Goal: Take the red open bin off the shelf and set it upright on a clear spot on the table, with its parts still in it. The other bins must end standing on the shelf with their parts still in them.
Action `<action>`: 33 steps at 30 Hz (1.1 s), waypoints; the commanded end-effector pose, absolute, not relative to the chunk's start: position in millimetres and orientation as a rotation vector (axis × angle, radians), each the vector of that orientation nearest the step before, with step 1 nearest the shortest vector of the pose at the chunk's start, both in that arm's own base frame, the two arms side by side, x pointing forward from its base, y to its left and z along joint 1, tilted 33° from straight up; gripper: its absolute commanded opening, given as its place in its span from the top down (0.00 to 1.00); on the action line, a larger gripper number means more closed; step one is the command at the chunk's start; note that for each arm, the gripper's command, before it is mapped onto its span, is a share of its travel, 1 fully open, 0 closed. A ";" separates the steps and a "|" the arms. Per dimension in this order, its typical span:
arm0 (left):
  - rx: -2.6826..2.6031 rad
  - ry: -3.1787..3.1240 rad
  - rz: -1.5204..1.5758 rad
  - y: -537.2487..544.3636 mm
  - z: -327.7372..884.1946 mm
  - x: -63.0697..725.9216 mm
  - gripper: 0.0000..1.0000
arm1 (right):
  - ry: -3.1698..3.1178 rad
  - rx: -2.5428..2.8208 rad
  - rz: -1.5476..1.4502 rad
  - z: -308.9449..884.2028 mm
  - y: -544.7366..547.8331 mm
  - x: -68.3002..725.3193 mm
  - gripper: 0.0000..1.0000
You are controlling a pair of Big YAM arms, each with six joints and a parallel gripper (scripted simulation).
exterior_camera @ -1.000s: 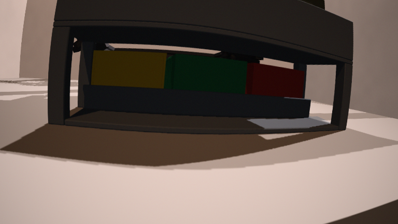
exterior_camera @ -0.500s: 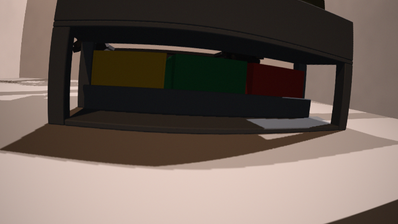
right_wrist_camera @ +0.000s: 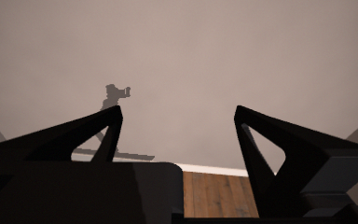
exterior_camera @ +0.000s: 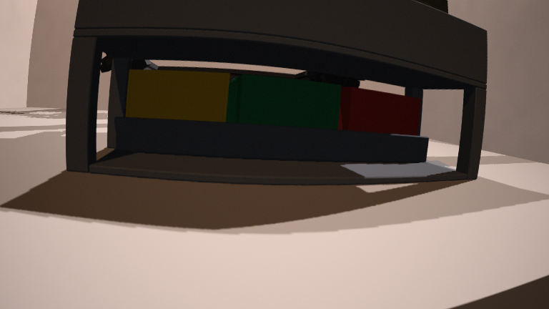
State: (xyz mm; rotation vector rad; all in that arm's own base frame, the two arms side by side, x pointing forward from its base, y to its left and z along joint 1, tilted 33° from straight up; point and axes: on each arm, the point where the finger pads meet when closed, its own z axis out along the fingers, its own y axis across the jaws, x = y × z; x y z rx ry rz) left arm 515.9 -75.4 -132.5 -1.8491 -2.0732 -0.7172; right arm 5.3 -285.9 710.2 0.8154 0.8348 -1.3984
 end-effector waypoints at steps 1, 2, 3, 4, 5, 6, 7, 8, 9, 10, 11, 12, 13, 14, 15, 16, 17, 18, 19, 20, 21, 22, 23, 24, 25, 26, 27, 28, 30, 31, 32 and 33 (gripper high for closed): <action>-1.892 -2.119 -0.783 -106.8 -99.7 538.3 1.00 | 0.791 0.788 -1.419 721.1 -270.1 0.7 0.00; -1.892 -2.119 -0.784 -106.9 -99.5 538.3 1.00 | 0.791 0.788 -1.419 721.1 -270.1 0.7 0.00; -1.892 -2.119 -0.784 -107.0 -99.4 538.4 1.00 | 0.791 0.788 -1.419 721.1 -270.1 0.7 0.00; -1.892 -2.120 -0.784 -107.1 -99.2 538.4 1.00 | 0.791 0.788 -1.419 721.1 -270.1 0.7 0.00; -1.892 -2.120 -0.784 -107.2 -99.1 538.4 1.00 | 0.791 0.788 -1.419 721.1 -270.1 0.7 0.00; -1.892 -2.120 -0.784 -107.2 -99.0 538.4 1.00 | 0.791 0.788 -1.419 721.1 -270.1 0.7 0.00; -1.892 -2.120 -0.784 -107.3 -98.9 538.4 1.00 | 0.791 0.788 -1.419 721.1 -270.1 0.7 0.00; -1.892 -2.120 -0.784 -107.3 -98.8 538.4 1.00 | 0.791 0.788 -1.419 721.1 -270.1 0.7 0.00; -1.892 -2.120 -0.784 -107.4 -98.7 538.4 1.00 | 0.791 0.788 -1.419 721.1 -270.1 0.7 0.00; -1.892 -2.120 -0.784 -107.4 -98.7 538.5 1.00 | 0.791 0.788 -1.419 721.1 -270.1 0.7 0.00; -1.892 -2.120 -0.784 -107.4 -98.7 538.5 1.00 | 0.791 0.788 -1.419 721.1 -270.1 0.7 0.00; -1.892 -2.120 -0.784 -107.4 -98.6 538.5 1.00 | 0.791 0.788 -1.419 721.1 -270.1 0.7 0.00; -1.892 -2.120 -0.784 -107.4 -98.6 538.5 1.00 | 0.791 0.788 -1.419 721.1 -270.1 0.7 0.00; -1.892 -2.120 -0.784 -107.4 -98.6 538.5 1.00 | 0.791 0.788 -1.419 721.1 -270.1 0.7 0.00; -1.892 -2.120 -0.784 -107.4 -98.6 538.5 1.00 | 0.791 0.788 -1.419 721.1 -270.1 0.7 0.00; -1.892 -2.120 -0.784 -107.4 -98.6 538.5 1.00 | 0.791 0.788 -1.419 721.1 -270.1 0.7 0.00; -1.892 -2.120 -0.784 -107.4 -98.6 538.5 1.00 | 0.791 0.788 -1.419 721.1 -270.1 0.7 0.00; -1.892 -2.120 -0.784 -107.4 -98.6 538.5 1.00 | 0.791 0.788 -1.419 721.1 -270.1 0.7 0.00; -1.893 -2.121 -0.787 -108.5 -97.6 539.0 1.00 | 0.791 0.788 -1.419 721.1 -270.1 0.7 0.00; -1.895 -2.122 -0.789 -109.6 -96.5 539.6 1.00 | 0.791 0.788 -1.419 721.1 -270.1 0.7 0.00; -1.896 -2.123 -0.791 -110.5 -95.7 539.8 1.00 | 0.791 0.788 -1.419 721.1 -270.1 0.7 0.00; -1.897 -2.124 -0.793 -111.5 -94.8 540.0 1.00 | 0.791 0.788 -1.419 721.1 -270.1 0.7 0.00; -1.898 -2.124 -0.795 -112.4 -94.0 540.2 1.00 | 0.791 0.788 -1.419 721.1 -270.1 0.7 0.00; -1.900 -2.125 -0.797 -113.2 -93.2 540.4 1.00 | 0.791 0.788 -1.419 721.1 -270.1 0.7 0.00; -1.900 -2.125 -0.798 -113.3 -93.2 540.5 1.00 | 0.791 0.788 -1.419 721.1 -270.1 0.7 0.00; -1.900 -2.127 -0.799 -113.4 -93.2 540.9 1.00 | 0.791 0.788 -1.419 721.1 -270.1 0.7 0.00; -1.900 -2.128 -0.800 -113.5 -93.2 541.1 1.00 | 0.791 0.788 -1.419 721.1 -270.1 0.7 0.00; -1.901 -2.128 -0.801 -114.2 -92.6 541.3 1.00 | 0.791 0.788 -1.419 721.1 -270.1 0.7 0.00; -1.904 -2.128 -0.804 -115.4 -91.5 541.6 1.00 | 0.791 0.788 -1.419 721.1 -270.1 0.7 0.00; -1.905 -2.128 -0.806 -116.0 -91.0 541.8 1.00 | 0.791 0.788 -1.419 721.1 -270.1 0.7 0.00; -1.906 -2.128 -0.807 -116.6 -90.5 541.9 1.00 | 0.791 0.788 -1.419 721.1 -270.1 0.7 0.00; -1.907 -2.128 -0.808 -117.2 -90.0 542.0 1.00 | 0.791 0.788 -1.419 721.1 -270.1 0.7 0.00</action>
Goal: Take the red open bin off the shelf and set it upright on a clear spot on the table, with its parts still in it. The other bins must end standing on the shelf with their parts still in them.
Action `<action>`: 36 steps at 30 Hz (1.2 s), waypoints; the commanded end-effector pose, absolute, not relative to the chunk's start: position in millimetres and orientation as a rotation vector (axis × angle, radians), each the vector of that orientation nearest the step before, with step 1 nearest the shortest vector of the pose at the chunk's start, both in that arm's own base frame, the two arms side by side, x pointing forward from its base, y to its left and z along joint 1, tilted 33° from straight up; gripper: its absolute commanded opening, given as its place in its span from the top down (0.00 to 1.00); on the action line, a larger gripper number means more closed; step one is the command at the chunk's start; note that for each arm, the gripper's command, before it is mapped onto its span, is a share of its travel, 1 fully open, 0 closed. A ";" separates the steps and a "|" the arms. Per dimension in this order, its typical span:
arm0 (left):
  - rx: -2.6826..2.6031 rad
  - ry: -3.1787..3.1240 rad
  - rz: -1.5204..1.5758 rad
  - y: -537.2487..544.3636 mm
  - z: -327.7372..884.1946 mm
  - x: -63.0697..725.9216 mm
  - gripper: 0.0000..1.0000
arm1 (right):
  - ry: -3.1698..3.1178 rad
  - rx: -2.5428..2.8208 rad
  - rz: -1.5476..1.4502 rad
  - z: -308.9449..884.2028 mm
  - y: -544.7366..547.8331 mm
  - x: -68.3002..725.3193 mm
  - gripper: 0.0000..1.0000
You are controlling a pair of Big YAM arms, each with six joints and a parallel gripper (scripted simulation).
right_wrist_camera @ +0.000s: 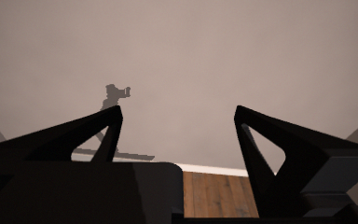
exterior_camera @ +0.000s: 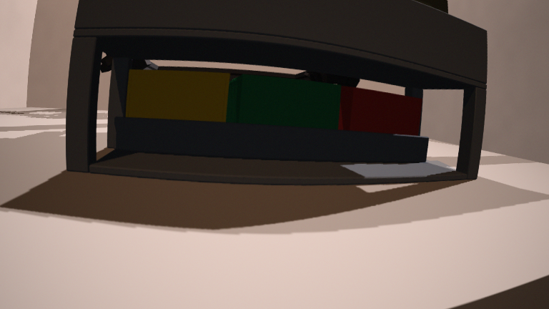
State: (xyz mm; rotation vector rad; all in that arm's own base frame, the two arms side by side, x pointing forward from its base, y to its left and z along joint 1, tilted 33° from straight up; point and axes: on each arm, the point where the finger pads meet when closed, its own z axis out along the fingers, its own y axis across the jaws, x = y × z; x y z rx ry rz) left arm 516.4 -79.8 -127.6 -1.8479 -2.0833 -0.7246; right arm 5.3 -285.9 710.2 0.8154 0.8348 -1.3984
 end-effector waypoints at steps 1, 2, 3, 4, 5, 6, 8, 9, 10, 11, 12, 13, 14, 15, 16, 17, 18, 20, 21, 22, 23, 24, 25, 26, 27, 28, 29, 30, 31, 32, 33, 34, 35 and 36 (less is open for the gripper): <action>-1.907 -2.128 -0.808 -117.2 -90.0 542.0 1.00 | 0.791 0.788 -1.419 721.1 -270.1 0.7 0.00; -1.907 -2.128 -0.808 -117.2 -90.0 542.0 1.00 | 0.791 0.788 -1.419 721.1 -270.1 0.7 0.00; -1.907 -2.128 -0.808 -117.2 -90.0 542.0 1.00 | 0.791 0.788 -1.419 721.1 -270.1 0.7 0.00; -1.908 -2.128 -0.809 -117.8 -89.5 542.2 1.00 | 0.791 0.788 -1.419 721.1 -270.1 0.7 0.00; -1.909 -2.128 -0.810 -118.3 -89.0 542.3 1.00 | 0.791 0.788 -1.419 721.1 -270.1 0.7 0.00; -1.911 -2.126 -0.811 -118.9 -88.6 542.4 1.00 | 0.791 0.788 -1.419 721.1 -270.1 0.7 0.00; -1.915 -2.124 -0.813 -119.9 -87.7 542.6 1.00 | 0.791 0.788 -1.419 721.1 -270.1 0.7 0.00; -1.917 -2.124 -0.813 -120.4 -87.3 542.7 1.00 | 0.791 0.788 -1.419 721.1 -270.1 0.7 0.00; -1.918 -2.123 -0.814 -120.9 -86.9 542.8 1.00 | 0.791 0.788 -1.419 721.1 -270.1 0.7 0.00; -1.919 -2.122 -0.815 -121.3 -86.6 542.9 1.00 | 0.791 0.788 -1.419 721.1 -270.1 0.7 0.00; -1.921 -2.121 -0.815 -121.7 -86.3 543.0 1.00 | 0.791 0.788 -1.419 721.1 -270.1 0.7 0.00; -1.922 -2.121 -0.816 -122.1 -86.0 543.1 1.00 | 0.791 0.788 -1.419 721.1 -270.1 0.7 0.00; -1.923 -2.120 -0.817 -122.5 -85.7 543.1 1.00 | 0.791 0.788 -1.419 721.1 -270.1 0.7 0.00; -1.925 -2.119 -0.817 -122.9 -85.4 543.2 1.00 | 0.791 0.788 -1.419 721.1 -270.1 0.7 0.00; -1.926 -2.118 -0.817 -123.2 -85.2 543.3 1.00 | 0.791 0.788 -1.419 721.1 -270.1 0.7 0.00; -1.927 -2.118 -0.818 -123.5 -85.0 543.3 1.00 | 0.791 0.788 -1.419 721.1 -270.1 0.7 0.00; -1.927 -2.118 -0.818 -123.5 -85.0 543.3 1.00 | 0.791 0.788 -1.419 721.1 -270.1 0.7 0.00; -1.927 -2.118 -0.818 -123.5 -85.0 543.3 1.00 | 0.791 0.788 -1.419 721.1 -270.1 0.7 0.00; -1.928 -2.117 -0.818 -123.8 -84.9 543.4 1.00 | 0.791 0.788 -1.419 721.1 -270.1 0.7 0.00; -1.929 -2.116 -0.818 -124.0 -84.7 543.4 1.00 | 0.791 0.788 -1.419 721.1 -270.1 0.7 0.00; -1.930 -2.116 -0.818 -124.2 -84.6 543.5 1.00 | 0.791 0.788 -1.419 721.1 -270.1 0.7 0.00; -1.931 -2.115 -0.818 -124.4 -84.5 543.5 1.00 | 0.791 0.788 -1.419 721.1 -270.1 0.7 0.00; -1.932 -2.114 -0.819 -124.6 -84.4 543.6 1.00 | 0.791 0.788 -1.419 721.1 -270.1 0.7 0.00; -1.932 -2.114 -0.819 -124.8 -84.2 543.6 1.00 | 0.791 0.788 -1.419 721.1 -270.1 0.7 0.00; -1.933 -2.113 -0.819 -125.0 -84.1 543.6 1.00 | 0.791 0.788 -1.419 721.1 -270.1 0.7 0.00; -1.934 -2.112 -0.819 -125.2 -84.0 543.7 1.00 | 0.791 0.788 -1.419 721.1 -270.1 0.7 0.00; -1.935 -2.112 -0.819 -125.3 -83.9 543.7 1.00 | 0.791 0.788 -1.419 721.1 -270.1 0.7 0.00; -1.936 -2.111 -0.819 -125.5 -83.8 543.8 1.00 | 0.791 0.788 -1.419 721.1 -270.1 0.7 0.00; -1.937 -2.110 -0.819 -125.7 -83.6 543.8 1.00 | 0.791 0.788 -1.419 721.1 -270.1 0.7 0.00; -1.938 -2.110 -0.820 -125.8 -83.5 543.9 1.00 | 0.791 0.788 -1.419 721.1 -270.1 0.7 0.00; -1.938 -2.109 -0.820 -126.0 -83.4 543.9 1.00 | 0.791 0.788 -1.419 721.1 -270.1 0.7 0.00; -1.939 -2.109 -0.820 -126.1 -83.3 544.0 1.00 | 0.791 0.788 -1.419 721.1 -270.1 0.7 0.00; -1.939 -2.109 -0.820 -126.1 -83.3 544.0 1.00 | 0.791 0.788 -1.419 721.1 -270.1 0.7 0.00; -1.939 -2.109 -0.820 -126.1 -83.3 544.0 1.00 | 0.791 0.788 -1.419 721.1 -270.1 0.7 0.00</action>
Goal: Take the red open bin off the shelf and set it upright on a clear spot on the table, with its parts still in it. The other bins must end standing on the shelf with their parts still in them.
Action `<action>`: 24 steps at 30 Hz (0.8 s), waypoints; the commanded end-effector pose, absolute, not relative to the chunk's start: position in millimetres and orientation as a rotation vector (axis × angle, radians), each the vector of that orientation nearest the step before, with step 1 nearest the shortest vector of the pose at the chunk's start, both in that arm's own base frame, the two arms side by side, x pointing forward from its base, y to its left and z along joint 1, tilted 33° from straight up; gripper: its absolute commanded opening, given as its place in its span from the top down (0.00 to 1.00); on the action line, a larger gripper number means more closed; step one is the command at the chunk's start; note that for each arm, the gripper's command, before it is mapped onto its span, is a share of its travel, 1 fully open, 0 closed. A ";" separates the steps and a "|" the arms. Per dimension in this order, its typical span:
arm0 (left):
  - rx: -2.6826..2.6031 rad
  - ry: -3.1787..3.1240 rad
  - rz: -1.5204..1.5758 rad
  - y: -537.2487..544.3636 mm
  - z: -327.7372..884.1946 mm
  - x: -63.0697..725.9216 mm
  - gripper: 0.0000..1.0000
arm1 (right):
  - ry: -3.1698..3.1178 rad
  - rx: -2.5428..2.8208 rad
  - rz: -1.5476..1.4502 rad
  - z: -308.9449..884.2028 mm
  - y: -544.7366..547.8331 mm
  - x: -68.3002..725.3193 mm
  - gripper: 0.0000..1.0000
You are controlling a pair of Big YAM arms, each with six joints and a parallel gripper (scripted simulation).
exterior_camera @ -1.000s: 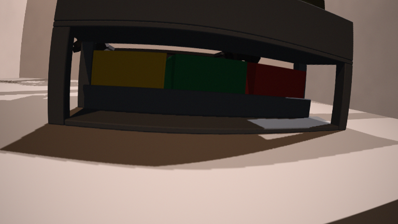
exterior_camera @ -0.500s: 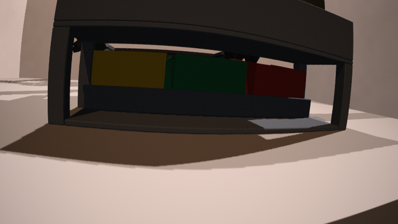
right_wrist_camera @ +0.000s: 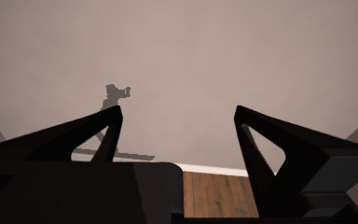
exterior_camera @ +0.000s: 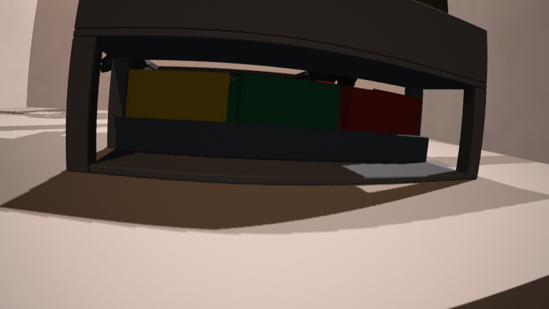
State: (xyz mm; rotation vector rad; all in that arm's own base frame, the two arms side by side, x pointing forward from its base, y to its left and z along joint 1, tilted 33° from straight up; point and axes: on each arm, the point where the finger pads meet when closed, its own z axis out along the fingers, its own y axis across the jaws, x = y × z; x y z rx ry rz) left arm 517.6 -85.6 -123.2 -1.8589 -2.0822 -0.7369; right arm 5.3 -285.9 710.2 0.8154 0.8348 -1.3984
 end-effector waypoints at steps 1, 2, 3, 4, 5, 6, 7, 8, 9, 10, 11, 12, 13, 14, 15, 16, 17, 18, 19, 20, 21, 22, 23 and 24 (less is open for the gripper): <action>-1.940 -2.111 -0.822 -126.5 -83.2 544.7 1.00 | 0.791 0.788 -1.419 721.1 -270.1 0.7 0.00; -1.941 -2.111 -0.823 -126.6 -83.1 544.9 1.00 | 0.791 0.788 -1.419 721.1 -270.1 0.7 0.00; -1.942 -2.110 -0.823 -126.7 -83.0 545.0 1.00 | 0.791 0.788 -1.419 721.1 -270.1 0.7 0.00; -1.942 -2.110 -0.823 -126.8 -82.9 545.1 1.00 | 0.791 0.788 -1.419 721.1 -270.1 0.7 0.00; -1.943 -2.110 -0.823 -126.8 -82.9 545.2 1.00 | 0.791 0.788 -1.419 721.1 -270.1 0.7 0.00; -1.944 -2.110 -0.823 -126.9 -82.8 545.3 1.00 | 0.791 0.788 -1.419 721.1 -270.1 0.7 0.00; -1.944 -2.109 -0.823 -126.9 -82.8 545.4 1.00 | 0.791 0.788 -1.419 721.1 -270.1 0.7 0.00; -1.945 -2.109 -0.824 -127.0 -82.8 545.5 1.00 | 0.791 0.788 -1.419 721.1 -270.1 0.7 0.00; -1.945 -2.109 -0.824 -127.0 -82.8 545.6 1.00 | 0.791 0.788 -1.419 721.1 -270.1 0.7 0.00; -1.946 -2.108 -0.824 -127.0 -82.8 545.7 1.00 | 0.791 0.788 -1.419 721.1 -270.1 0.7 0.00; -1.946 -2.108 -0.824 -127.1 -82.8 545.8 1.00 | 0.791 0.788 -1.419 721.1 -270.1 0.7 0.00; -1.947 -2.108 -0.824 -127.1 -82.8 545.9 1.00 | 0.791 0.788 -1.419 721.1 -270.1 0.7 0.00; -1.947 -2.107 -0.824 -127.1 -82.8 546.0 1.00 | 0.791 0.788 -1.419 721.1 -270.1 0.7 0.00; -1.948 -2.107 -0.824 -127.2 -82.8 546.1 1.00 | 0.791 0.788 -1.419 721.1 -270.1 0.7 0.00; -1.948 -2.107 -0.824 -127.2 -82.8 546.2 1.00 | 0.791 0.788 -1.419 721.1 -270.1 0.7 0.00; -1.948 -2.107 -0.824 -127.2 -82.8 546.2 1.00 | 0.791 0.788 -1.419 721.1 -270.1 0.7 0.00; -1.948 -2.107 -0.824 -127.2 -82.8 546.2 1.00 | 0.791 0.788 -1.419 721.1 -270.1 0.7 0.00; -1.949 -2.106 -0.824 -127.2 -82.8 546.3 1.00 | 0.791 0.788 -1.419 721.1 -270.1 0.7 0.00; -1.949 -2.106 -0.824 -127.3 -82.8 546.4 1.00 | 0.791 0.788 -1.419 721.1 -270.1 0.7 0.00; -1.950 -2.106 -0.824 -127.3 -82.8 546.5 1.00 | 0.791 0.788 -1.419 721.1 -270.1 0.7 0.00; -1.951 -2.105 -0.824 -127.3 -82.8 546.6 1.00 | 0.791 0.788 -1.419 721.1 -270.1 0.7 0.00; -1.951 -2.105 -0.824 -127.4 -82.8 546.6 1.00 | 0.791 0.788 -1.419 721.1 -270.1 0.7 0.00; -1.952 -2.105 -0.824 -127.4 -82.8 546.7 1.00 | 0.791 0.788 -1.419 721.1 -270.1 0.7 0.00; -1.952 -2.104 -0.825 -127.4 -82.8 546.8 1.00 | 0.791 0.788 -1.419 721.1 -270.1 0.7 0.00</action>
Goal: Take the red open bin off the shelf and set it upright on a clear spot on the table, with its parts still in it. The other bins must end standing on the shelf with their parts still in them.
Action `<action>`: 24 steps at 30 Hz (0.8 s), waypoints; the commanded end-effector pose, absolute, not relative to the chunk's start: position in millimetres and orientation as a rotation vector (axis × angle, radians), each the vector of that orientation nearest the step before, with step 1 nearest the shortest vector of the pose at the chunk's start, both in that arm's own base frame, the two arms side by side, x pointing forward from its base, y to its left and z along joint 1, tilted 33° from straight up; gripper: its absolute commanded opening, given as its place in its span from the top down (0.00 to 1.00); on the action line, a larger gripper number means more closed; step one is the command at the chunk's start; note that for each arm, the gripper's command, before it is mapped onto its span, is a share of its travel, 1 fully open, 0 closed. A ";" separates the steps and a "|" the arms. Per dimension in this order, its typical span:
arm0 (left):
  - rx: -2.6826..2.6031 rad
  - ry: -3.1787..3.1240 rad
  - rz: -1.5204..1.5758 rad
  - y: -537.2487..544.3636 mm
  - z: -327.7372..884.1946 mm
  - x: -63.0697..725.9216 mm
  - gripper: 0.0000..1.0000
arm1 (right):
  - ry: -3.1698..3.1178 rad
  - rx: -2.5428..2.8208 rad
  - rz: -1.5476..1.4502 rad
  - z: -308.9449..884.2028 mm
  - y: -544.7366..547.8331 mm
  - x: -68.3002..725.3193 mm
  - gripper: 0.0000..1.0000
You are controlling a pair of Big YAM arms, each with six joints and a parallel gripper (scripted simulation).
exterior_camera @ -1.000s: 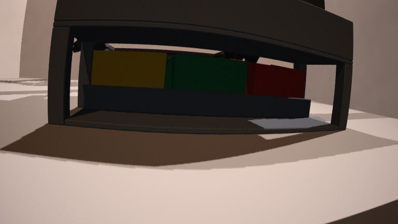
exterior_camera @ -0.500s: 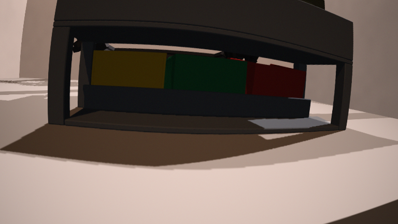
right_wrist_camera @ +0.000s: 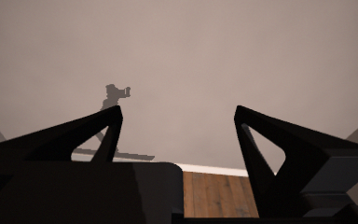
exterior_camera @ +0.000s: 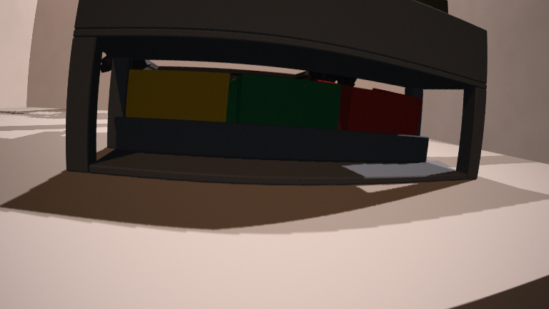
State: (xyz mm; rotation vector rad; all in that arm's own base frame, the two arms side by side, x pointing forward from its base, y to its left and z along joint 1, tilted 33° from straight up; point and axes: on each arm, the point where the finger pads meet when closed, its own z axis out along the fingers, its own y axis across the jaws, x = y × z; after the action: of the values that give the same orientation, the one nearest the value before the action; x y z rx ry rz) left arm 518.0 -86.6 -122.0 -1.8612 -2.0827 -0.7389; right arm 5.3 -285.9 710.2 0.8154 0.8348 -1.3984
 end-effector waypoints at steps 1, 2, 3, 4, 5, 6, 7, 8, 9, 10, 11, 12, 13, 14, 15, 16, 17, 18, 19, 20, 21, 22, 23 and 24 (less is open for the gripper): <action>-1.953 -2.104 -0.825 -127.5 -82.8 546.9 1.00 | 0.791 0.788 -1.419 721.1 -270.1 0.7 0.00; -1.953 -2.104 -0.825 -127.5 -82.8 547.0 1.00 | 0.791 0.788 -1.419 721.1 -270.1 0.7 0.00; -1.953 -2.104 -0.825 -127.6 -82.8 547.1 1.00 | 0.791 0.788 -1.419 721.1 -270.1 0.7 0.00; -1.953 -2.104 -0.825 -127.6 -82.8 547.2 1.00 | 0.791 0.788 -1.419 721.1 -270.1 0.7 0.00; -1.954 -2.104 -0.825 -127.6 -82.8 547.3 1.00 | 0.791 0.788 -1.419 721.1 -270.1 0.7 0.00; -1.954 -2.105 -0.825 -127.7 -82.8 547.4 1.00 | 0.791 0.788 -1.419 721.1 -270.1 0.7 0.00; -1.954 -2.105 -0.825 -127.7 -82.8 547.4 1.00 | 0.791 0.788 -1.419 721.1 -270.1 0.7 0.00; -1.954 -2.105 -0.826 -127.7 -82.8 547.4 1.00 | 0.791 0.788 -1.419 721.1 -270.1 0.7 0.00; -1.954 -2.105 -0.826 -127.7 -82.8 547.4 1.00 | 0.791 0.788 -1.419 721.1 -270.1 0.7 0.00; -1.954 -2.105 -0.826 -127.7 -82.8 547.4 1.00 | 0.791 0.788 -1.419 721.1 -270.1 0.7 0.00; -1.954 -2.105 -0.826 -127.7 -82.8 547.4 1.00 | 0.791 0.788 -1.419 721.1 -270.1 0.7 0.00; -1.954 -2.106 -0.826 -127.8 -82.8 547.5 1.00 | 0.791 0.788 -1.419 721.1 -270.1 0.7 0.00; -1.954 -2.107 -0.827 -127.9 -82.9 547.5 1.00 | 0.791 0.788 -1.419 721.1 -270.1 0.7 0.00; -1.954 -2.109 -0.828 -128.0 -82.9 547.6 1.00 | 0.791 0.788 -1.419 721.1 -270.1 0.7 0.00; -1.954 -2.112 -0.830 -128.2 -83.0 547.7 1.00 | 0.791 0.788 -1.419 721.1 -270.1 0.7 0.00; -1.953 -2.115 -0.832 -128.5 -83.1 547.8 1.00 | 0.791 0.788 -1.419 721.1 -270.1 0.7 0.00; -1.952 -2.120 -0.834 -128.7 -83.2 548.0 1.00 | 0.791 0.788 -1.419 721.1 -270.1 0.7 0.00; -1.951 -2.123 -0.836 -128.9 -83.4 547.7 1.00 | 0.791 0.788 -1.419 721.1 -270.1 0.7 0.00; -1.946 -2.115 -0.827 -126.4 -87.1 541.0 1.00 | 0.791 0.788 -1.419 721.1 -270.1 0.7 0.00; -1.941 -2.105 -0.816 -123.3 -91.6 532.9 1.00 | 0.791 0.788 -1.419 721.1 -270.1 0.7 0.00; -1.936 -2.098 -0.808 -120.9 -94.9 526.3 1.00 | 0.791 0.788 -1.419 721.1 -270.1 0.7 0.00; -1.933 -2.101 -0.808 -120.9 -95.2 525.4 1.00 | 0.791 0.788 -1.419 721.1 -270.1 0.7 0.00; -1.930 -2.104 -0.807 -120.7 -95.5 523.9 1.00 | 0.791 0.788 -1.419 721.1 -270.1 0.7 0.00; -1.930 -2.112 -0.813 -122.2 -94.1 526.1 1.00 | 0.791 0.788 -1.419 721.1 -270.1 0.7 0.00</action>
State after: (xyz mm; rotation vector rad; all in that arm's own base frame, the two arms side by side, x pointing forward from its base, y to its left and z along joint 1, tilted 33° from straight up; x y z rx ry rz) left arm 512.8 -85.7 -123.7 -1.8626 -2.0794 -0.7376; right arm 5.3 -285.9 710.2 0.8154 0.8348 -1.3984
